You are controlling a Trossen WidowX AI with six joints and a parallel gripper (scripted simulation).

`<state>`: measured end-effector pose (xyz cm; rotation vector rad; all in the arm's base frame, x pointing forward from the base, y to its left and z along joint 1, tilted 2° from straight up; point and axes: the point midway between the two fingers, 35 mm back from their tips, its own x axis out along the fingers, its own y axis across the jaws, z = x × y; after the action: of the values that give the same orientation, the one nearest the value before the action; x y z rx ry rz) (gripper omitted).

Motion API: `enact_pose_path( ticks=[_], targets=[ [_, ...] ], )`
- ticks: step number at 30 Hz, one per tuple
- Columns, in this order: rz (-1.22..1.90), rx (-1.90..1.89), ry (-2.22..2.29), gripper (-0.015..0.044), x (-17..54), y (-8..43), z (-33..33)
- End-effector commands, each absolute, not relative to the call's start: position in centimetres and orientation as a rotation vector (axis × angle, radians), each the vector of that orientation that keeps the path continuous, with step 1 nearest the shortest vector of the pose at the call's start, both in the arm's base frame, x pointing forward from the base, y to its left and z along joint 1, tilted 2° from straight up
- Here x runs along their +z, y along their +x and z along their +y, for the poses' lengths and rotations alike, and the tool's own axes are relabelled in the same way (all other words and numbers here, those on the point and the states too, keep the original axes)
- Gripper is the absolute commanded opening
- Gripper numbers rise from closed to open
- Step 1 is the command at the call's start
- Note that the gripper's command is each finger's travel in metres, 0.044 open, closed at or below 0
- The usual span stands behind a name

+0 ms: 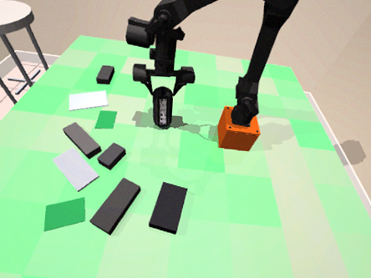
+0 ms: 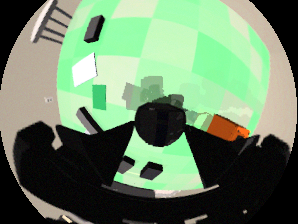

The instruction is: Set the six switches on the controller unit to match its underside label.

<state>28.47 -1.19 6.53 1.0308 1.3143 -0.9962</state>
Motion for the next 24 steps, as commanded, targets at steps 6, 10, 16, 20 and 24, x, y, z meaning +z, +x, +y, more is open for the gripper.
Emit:
enact_pose_path(
  ticks=[6, 10, 16, 20, 24],
  targets=[
    [1.328, -0.996, 1.038, 0.0338, 6.3, 28.1, -0.1],
    [1.328, -0.996, 1.038, 0.0338, 6.3, 28.0, 0.2],
    [1.328, -0.995, 1.038, 0.0338, 6.3, 27.9, 0.7],
    [1.329, -0.995, 1.039, 0.0338, 6.2, 27.8, 1.0],
    [1.329, -0.995, 1.039, 0.0338, 6.2, 27.7, 1.3]
  ],
)
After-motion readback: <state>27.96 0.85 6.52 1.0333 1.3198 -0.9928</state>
